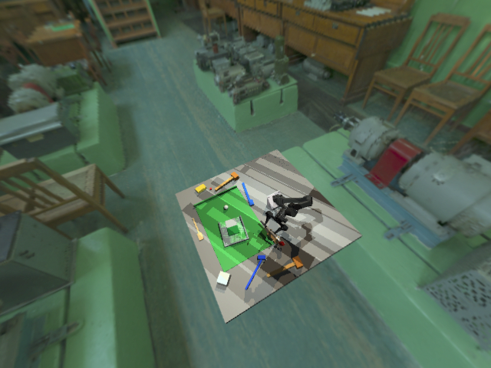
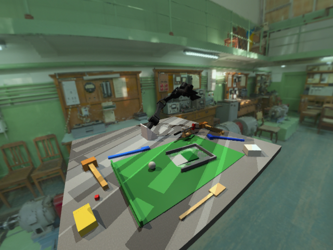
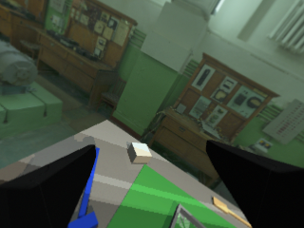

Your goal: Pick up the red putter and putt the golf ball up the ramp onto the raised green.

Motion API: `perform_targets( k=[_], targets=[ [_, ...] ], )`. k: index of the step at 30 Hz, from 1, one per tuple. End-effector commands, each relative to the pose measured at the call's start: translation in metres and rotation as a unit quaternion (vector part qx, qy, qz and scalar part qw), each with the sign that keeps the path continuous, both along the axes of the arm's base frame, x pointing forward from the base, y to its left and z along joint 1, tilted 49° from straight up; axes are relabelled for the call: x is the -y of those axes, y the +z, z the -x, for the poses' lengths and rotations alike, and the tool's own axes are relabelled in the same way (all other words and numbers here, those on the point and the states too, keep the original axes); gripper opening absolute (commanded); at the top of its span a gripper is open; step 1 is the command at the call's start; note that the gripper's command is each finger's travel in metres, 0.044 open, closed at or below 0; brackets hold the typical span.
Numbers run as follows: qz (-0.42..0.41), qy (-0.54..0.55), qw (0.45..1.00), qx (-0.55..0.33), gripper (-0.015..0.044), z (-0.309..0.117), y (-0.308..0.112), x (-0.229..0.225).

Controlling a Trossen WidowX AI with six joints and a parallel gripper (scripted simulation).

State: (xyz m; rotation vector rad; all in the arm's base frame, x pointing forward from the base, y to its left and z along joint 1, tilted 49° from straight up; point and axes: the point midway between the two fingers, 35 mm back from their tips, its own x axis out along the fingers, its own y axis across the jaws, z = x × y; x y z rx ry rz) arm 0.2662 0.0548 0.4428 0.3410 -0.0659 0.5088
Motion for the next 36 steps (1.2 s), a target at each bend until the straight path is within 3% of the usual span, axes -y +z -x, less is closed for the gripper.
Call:
perform_targets(
  k=[1, 11, 19, 27, 36],
  targets=[
    [0.142, 0.035, 0.987, -0.07, 0.044, -0.034, -0.07, -0.008],
    [0.324, 0.157, 0.925, -0.122, 0.044, -0.046, -0.165, -0.018],
    [0.41, 0.289, 0.857, -0.117, 0.044, -0.031, -0.227, -0.025],
    [0.433, 0.438, 0.785, -0.061, 0.044, -0.002, -0.273, -0.033],
    [0.375, 0.556, 0.742, 0.019, 0.044, 0.03, -0.294, -0.042]
  ],
)
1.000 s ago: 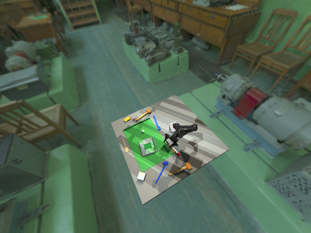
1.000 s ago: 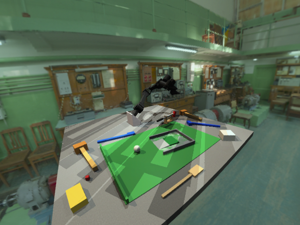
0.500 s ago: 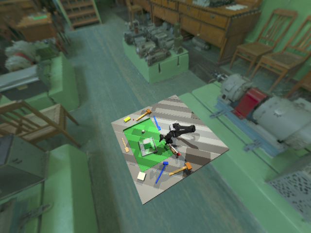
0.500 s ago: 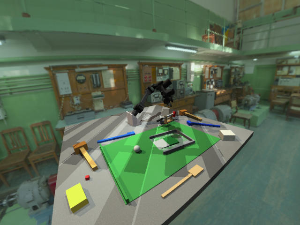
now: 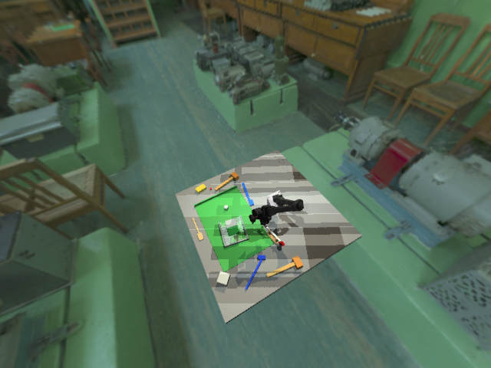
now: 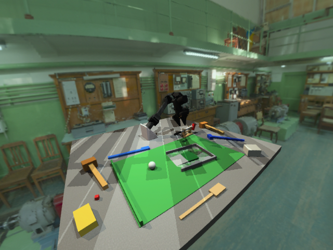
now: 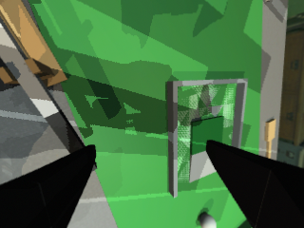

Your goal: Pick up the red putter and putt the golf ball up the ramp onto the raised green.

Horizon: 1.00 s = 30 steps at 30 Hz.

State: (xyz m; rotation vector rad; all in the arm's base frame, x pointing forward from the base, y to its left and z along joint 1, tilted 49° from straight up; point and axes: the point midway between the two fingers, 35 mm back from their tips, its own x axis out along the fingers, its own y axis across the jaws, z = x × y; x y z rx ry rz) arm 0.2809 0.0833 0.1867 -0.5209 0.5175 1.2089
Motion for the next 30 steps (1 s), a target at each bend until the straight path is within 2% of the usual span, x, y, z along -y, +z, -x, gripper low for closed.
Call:
perform_targets(
  k=[1, 5, 23, 30],
  targets=[
    [-0.083, 0.234, 0.969, -0.008, 0.044, 0.047, -0.038, -0.015],
    [-0.101, 0.271, 0.957, 0.022, 0.044, 0.053, -0.038, -0.016],
    [-0.102, 0.272, 0.957, 0.023, 0.044, 0.053, -0.038, -0.016],
    [-0.103, 0.272, 0.957, 0.023, 0.044, 0.055, -0.053, -0.032]
  ],
)
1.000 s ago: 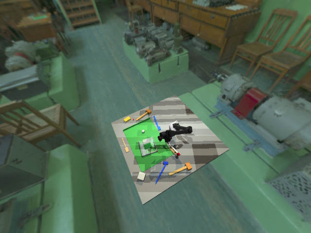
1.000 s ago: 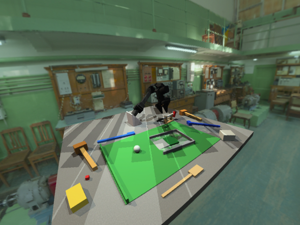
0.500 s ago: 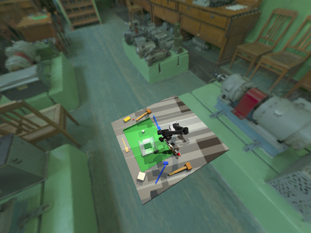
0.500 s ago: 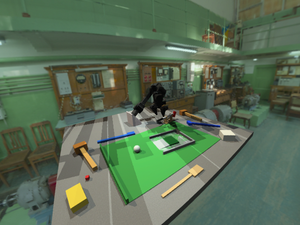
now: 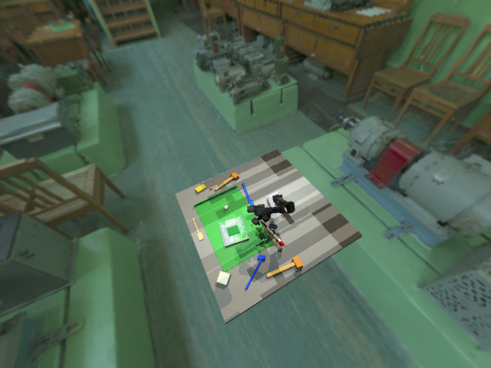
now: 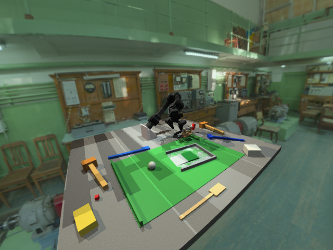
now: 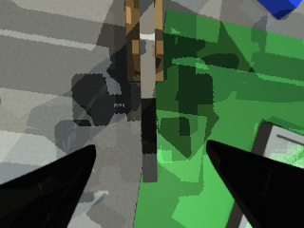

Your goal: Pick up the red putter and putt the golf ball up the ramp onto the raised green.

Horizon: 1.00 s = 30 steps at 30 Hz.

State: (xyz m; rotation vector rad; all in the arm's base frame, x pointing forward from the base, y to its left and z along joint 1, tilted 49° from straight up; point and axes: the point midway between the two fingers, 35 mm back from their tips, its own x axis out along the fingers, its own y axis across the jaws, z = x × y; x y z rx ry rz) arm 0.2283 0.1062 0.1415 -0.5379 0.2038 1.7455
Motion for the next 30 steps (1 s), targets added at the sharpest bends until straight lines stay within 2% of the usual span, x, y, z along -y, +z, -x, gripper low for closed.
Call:
perform_targets(
  k=[1, 30],
  targets=[
    [-0.003, 0.001, 1.0, -0.004, 0.044, 0.003, -0.009, -0.01],
    [-0.004, 0.001, 1.0, -0.003, 0.044, 0.007, -0.039, -0.044]
  ],
)
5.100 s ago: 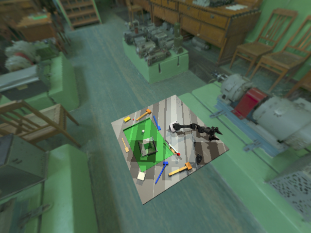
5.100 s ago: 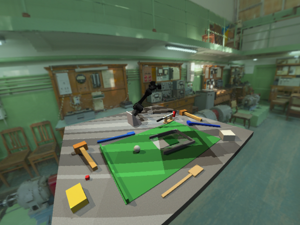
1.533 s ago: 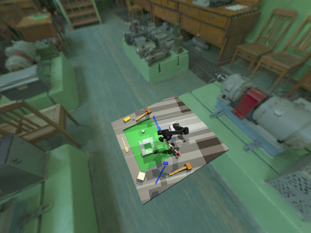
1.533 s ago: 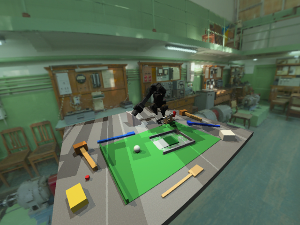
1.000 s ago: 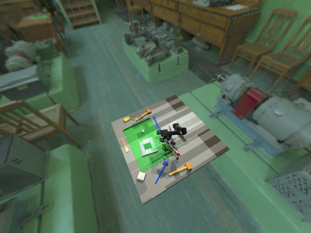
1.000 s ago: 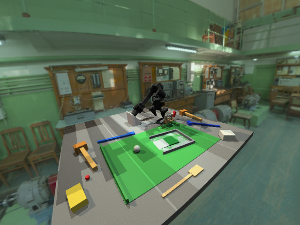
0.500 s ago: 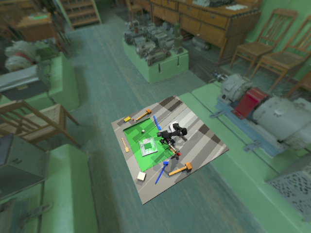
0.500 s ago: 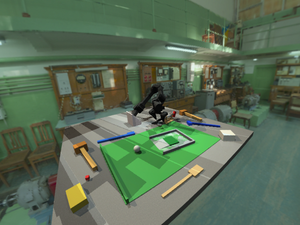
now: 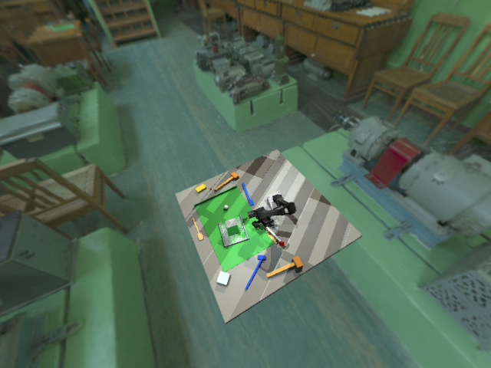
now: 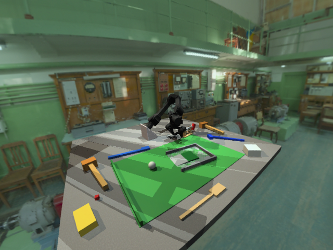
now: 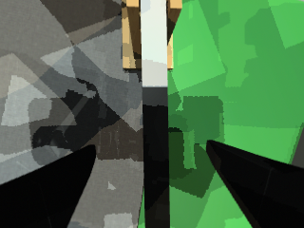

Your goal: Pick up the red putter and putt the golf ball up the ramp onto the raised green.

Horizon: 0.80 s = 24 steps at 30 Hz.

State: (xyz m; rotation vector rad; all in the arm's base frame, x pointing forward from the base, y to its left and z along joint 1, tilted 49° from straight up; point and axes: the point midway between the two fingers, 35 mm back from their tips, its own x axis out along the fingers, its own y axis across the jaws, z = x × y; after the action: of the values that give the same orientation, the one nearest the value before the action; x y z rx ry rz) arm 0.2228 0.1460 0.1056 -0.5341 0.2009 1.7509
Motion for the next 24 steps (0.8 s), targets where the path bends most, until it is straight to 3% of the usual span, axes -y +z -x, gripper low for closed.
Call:
perform_targets(
  k=[1, 2, 18, 24],
  targets=[
    [-0.002, -0.001, 1.0, -0.002, 0.044, 0.0014, -0.0037, -0.005],
    [-0.002, -0.001, 1.0, -0.002, 0.044, 0.0014, -0.0038, -0.0052],
    [0.0, 0.0, 1.0, 0.0, 0.002, 0.0005, -0.0016, -0.002],
    [0.0, 0.0, 1.0, 0.0, 0.0, 0.0005, -0.0016, -0.002]
  ],
)
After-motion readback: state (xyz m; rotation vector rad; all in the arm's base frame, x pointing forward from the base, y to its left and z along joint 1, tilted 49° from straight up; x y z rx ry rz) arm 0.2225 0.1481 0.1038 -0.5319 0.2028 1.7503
